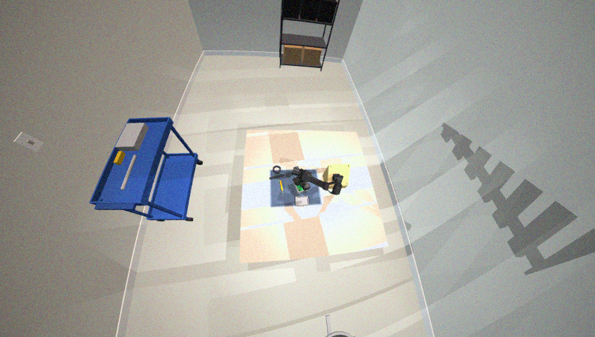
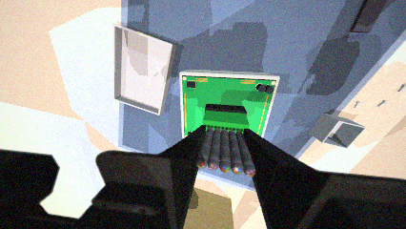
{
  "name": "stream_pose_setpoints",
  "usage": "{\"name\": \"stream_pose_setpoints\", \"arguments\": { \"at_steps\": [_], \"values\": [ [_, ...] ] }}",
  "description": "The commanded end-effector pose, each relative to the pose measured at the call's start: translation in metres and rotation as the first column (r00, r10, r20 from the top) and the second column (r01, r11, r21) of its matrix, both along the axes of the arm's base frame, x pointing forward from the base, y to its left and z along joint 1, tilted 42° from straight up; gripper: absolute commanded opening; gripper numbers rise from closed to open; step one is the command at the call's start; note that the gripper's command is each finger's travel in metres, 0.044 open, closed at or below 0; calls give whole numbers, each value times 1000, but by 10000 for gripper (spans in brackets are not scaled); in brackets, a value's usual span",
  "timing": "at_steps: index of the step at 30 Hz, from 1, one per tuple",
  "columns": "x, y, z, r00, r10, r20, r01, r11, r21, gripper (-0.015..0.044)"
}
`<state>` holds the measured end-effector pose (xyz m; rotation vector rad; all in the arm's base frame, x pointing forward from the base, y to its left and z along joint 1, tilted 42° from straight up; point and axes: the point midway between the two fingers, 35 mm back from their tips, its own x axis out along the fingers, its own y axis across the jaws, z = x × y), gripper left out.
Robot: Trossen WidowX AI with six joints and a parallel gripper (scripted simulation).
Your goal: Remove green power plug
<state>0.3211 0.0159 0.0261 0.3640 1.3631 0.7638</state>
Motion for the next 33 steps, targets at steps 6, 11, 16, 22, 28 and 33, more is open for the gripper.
{"name": "stream_pose_setpoints", "arguments": {
  "at_steps": [6, 11, 16, 22, 28, 33],
  "values": [
    [-1, -10, 14, 1000, -13, 9, 14, 998, -59, 0],
    [-2, -10, 18, 1000, -18, 13, 19, 996, -83, 0],
    [1, -19, 11, 1000, 9, -12, -8, 999, 48, 0],
    [3, -24, 7, 999, 26, -26, -23, 993, 120, 0],
    [0, -16, 14, 1000, -3, -2, 3, 1000, -8, 0],
    [-3, -10, 23, 999, -26, 23, 29, 991, -128, 0]
  ]
}}
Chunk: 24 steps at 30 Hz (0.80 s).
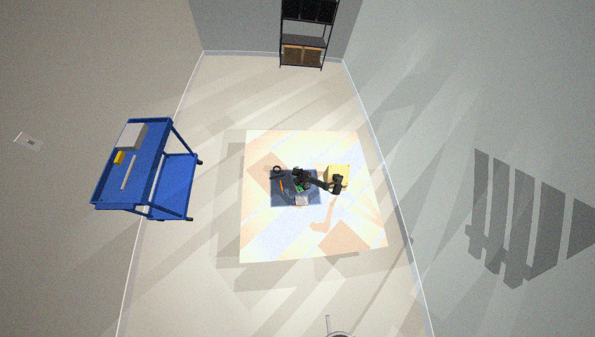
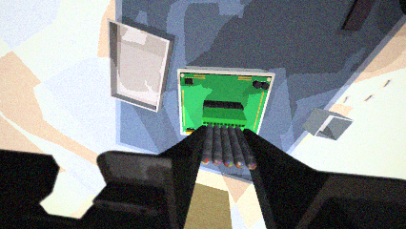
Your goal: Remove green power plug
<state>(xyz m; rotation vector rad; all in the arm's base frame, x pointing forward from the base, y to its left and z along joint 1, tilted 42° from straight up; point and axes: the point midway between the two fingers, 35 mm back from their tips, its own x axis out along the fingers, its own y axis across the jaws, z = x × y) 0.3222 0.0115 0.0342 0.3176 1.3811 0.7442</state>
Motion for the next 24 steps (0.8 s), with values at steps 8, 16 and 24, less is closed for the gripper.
{"name": "stream_pose_setpoints", "arguments": {
  "at_steps": [8, 16, 24],
  "values": [
    [-2, -12, 11, 1000, -25, 4, 25, 1000, 5, 0],
    [2, -23, 2, 999, 12, -30, -7, 986, 167, 0],
    [-2, -14, 12, 1000, -24, 2, 24, 1000, 8, 0]
  ]
}}
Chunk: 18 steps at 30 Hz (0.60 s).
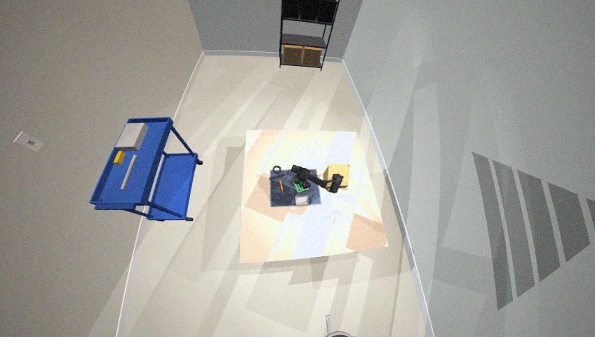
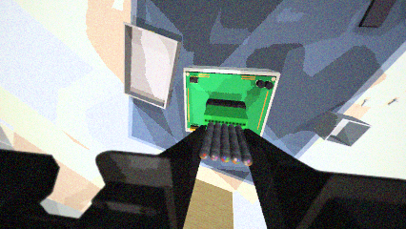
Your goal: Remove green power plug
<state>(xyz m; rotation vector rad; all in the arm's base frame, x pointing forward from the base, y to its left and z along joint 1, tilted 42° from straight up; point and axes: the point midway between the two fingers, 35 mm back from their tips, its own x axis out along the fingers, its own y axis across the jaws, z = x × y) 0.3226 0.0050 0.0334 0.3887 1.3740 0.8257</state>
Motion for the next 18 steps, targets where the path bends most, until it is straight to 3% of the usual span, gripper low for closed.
{"name": "stream_pose_setpoints", "arguments": {
  "at_steps": [1, 8, 18],
  "values": [
    [-3, -5, 15, 998, -47, 32, 50, 992, -114, 0],
    [-5, -3, 20, 997, -58, 48, 65, 982, -177, 0],
    [1, -19, 7, 1000, -13, -7, 14, 998, 59, 0]
  ]
}}
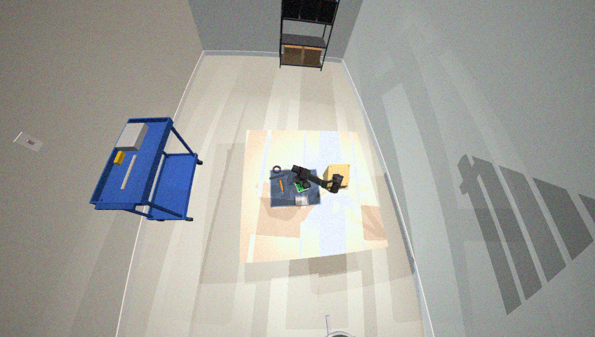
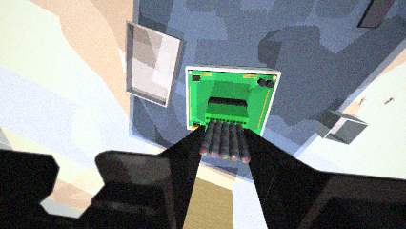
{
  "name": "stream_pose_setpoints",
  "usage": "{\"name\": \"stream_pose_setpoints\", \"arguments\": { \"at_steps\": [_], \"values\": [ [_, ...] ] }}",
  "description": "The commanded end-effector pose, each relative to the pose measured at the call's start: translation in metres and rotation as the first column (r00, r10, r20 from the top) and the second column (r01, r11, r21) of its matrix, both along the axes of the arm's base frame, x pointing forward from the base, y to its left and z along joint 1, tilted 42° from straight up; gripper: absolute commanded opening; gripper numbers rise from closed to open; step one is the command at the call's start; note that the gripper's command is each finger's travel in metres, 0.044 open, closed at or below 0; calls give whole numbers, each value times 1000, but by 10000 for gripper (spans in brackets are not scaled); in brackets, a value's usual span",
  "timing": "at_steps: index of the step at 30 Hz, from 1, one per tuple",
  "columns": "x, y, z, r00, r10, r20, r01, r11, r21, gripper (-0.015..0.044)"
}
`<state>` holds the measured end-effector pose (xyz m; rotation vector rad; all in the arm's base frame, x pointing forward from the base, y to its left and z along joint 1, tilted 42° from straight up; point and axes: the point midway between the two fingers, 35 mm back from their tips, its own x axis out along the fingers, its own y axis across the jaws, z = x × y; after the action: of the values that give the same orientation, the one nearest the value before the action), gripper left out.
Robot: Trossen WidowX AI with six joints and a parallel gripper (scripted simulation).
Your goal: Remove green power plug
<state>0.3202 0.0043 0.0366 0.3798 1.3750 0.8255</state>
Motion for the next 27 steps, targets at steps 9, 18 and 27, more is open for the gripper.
{"name": "stream_pose_setpoints", "arguments": {
  "at_steps": [9, 18, 27],
  "values": [
    [1, -11, 11, 999, -41, 16, 42, 998, -50, 0],
    [-2, -5, 21, 997, -63, 47, 70, 983, -172, 0],
    [0, -17, 18, 999, -41, 16, 42, 998, -53, 0]
  ]
}}
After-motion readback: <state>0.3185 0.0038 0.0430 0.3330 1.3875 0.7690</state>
